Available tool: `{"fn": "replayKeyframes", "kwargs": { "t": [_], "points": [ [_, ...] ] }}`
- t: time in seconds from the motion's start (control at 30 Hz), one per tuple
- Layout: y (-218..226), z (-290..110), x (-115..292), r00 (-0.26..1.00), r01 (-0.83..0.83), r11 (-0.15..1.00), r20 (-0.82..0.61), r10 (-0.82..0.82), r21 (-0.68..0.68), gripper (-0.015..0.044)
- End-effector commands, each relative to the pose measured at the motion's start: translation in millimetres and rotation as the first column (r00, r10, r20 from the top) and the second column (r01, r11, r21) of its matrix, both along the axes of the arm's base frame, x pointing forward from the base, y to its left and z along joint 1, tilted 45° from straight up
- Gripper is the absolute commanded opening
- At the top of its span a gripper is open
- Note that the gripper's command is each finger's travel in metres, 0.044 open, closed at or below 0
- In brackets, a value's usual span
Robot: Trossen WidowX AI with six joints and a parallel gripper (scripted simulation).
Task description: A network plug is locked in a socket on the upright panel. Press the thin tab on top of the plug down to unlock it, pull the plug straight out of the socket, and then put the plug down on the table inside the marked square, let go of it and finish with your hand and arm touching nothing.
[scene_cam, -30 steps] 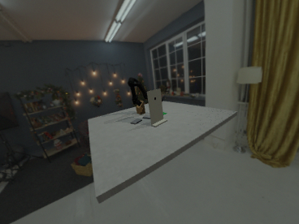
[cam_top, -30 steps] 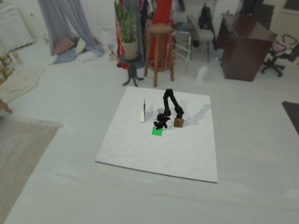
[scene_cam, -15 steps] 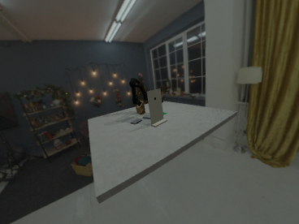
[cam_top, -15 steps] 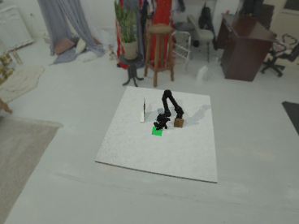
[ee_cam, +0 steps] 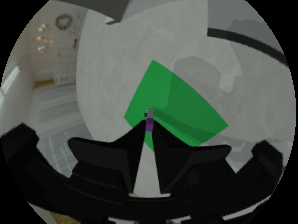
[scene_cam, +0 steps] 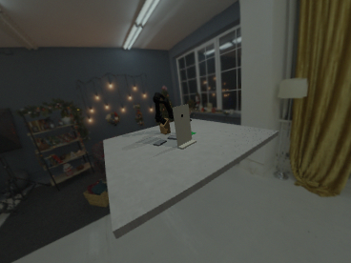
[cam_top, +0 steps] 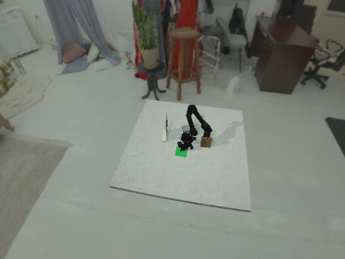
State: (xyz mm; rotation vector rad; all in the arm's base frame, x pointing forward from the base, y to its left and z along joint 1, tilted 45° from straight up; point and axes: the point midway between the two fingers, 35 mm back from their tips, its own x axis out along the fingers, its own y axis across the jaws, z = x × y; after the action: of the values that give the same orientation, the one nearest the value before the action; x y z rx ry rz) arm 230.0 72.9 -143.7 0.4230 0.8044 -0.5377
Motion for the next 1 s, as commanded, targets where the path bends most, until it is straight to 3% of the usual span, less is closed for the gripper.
{"fn": "replayKeyframes", "kwargs": {
  "t": [0.0,0.23,0.43,0.97],
  "points": [
    [-1.4,-1.4,0.1,1.000,-0.004,1.000,-0.005,0.004,-0.001,0.0000],
    [-0.8,-0.7,0.3,1.000,0.000,1.000,-0.001,0.000,0.000,0.0000],
    [-0.8,-0.7,0.3,1.000,0.000,1.000,-0.001,0.000,0.000,0.0156],
    [3.1,6.7,-5.3,1.000,-0.001,1.000,-0.003,0.001,0.001,0.0156]
  ]
}}
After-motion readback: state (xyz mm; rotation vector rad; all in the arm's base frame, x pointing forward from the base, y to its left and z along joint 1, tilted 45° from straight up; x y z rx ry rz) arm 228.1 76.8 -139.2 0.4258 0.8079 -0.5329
